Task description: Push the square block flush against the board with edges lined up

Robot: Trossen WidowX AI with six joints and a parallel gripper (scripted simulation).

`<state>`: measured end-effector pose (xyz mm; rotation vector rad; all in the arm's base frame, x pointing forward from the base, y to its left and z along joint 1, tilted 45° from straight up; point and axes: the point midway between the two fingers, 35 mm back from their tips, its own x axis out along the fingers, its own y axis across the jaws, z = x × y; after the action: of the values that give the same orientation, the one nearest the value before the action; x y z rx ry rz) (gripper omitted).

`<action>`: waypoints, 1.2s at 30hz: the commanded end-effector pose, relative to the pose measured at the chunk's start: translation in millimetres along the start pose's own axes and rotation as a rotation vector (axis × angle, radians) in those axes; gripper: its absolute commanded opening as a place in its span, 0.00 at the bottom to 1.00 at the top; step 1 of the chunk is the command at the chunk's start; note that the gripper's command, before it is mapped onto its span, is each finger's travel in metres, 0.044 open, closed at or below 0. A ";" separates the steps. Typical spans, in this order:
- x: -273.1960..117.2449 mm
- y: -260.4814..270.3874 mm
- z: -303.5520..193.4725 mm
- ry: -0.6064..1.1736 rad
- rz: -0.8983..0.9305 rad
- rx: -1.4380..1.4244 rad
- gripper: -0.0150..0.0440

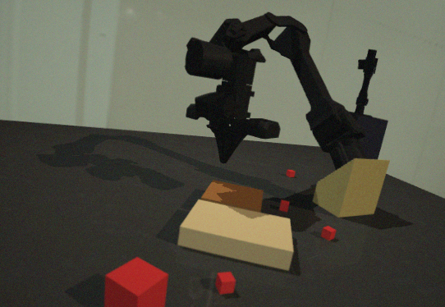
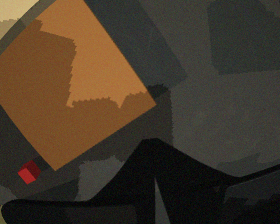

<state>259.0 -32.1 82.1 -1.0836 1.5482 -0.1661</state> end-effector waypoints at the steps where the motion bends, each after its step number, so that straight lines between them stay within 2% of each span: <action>1: 1.0 7.5 -12.0 0.001 0.007 -0.154 0.25; 11: 4.6 21.5 -36.8 0.003 0.010 -0.480 0.25; 18: 7.0 21.8 -36.9 0.003 0.010 -0.486 0.25; 23: 57.1 21.7 -39.1 0.006 0.006 -0.486 0.25; 36: 59.1 23.4 -33.9 0.006 0.006 -0.485 0.25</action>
<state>222.5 -76.1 37.2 -1.4482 1.6397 0.2277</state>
